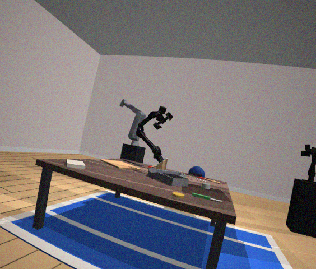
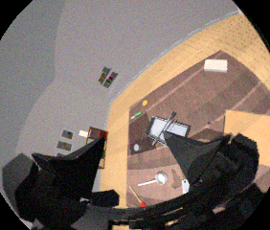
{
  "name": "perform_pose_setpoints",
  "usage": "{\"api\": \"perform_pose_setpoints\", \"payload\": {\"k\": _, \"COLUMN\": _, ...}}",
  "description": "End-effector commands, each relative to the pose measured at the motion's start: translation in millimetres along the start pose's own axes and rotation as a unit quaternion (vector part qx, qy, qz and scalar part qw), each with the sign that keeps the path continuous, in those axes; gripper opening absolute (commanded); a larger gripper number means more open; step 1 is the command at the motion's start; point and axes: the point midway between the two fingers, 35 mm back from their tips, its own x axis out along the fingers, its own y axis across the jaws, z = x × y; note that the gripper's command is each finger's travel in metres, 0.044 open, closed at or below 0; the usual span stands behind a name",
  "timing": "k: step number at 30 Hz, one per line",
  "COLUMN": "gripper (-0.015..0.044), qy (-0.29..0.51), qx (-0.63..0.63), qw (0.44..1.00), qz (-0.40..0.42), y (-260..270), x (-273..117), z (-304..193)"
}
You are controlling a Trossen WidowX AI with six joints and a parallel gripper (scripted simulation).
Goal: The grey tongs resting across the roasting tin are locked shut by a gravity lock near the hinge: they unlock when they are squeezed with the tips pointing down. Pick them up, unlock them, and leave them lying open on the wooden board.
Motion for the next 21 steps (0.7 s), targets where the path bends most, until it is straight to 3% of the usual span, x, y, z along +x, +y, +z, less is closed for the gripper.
{"api": "perform_pose_setpoints", "payload": {"k": 1, "gripper": 0.0440, "qy": 0.037, "qx": 0.036, "qw": 0.995, "qz": -0.089, "y": -7.3, "x": 59.6, "z": -6.2}}
{"api": "perform_pose_setpoints", "payload": {"k": 13, "gripper": 0.0440, "qy": 0.129, "qx": 0.163, "qw": 0.911, "qz": -0.355, "y": -93.7, "x": 230.0, "z": -61.0}}
{"api": "perform_pose_setpoints", "payload": {"k": 21, "gripper": 0.0440, "qy": 0.158, "qx": 0.241, "qw": 0.814, "qz": -0.505, "y": -178.2, "x": 301.4, "z": -120.8}}
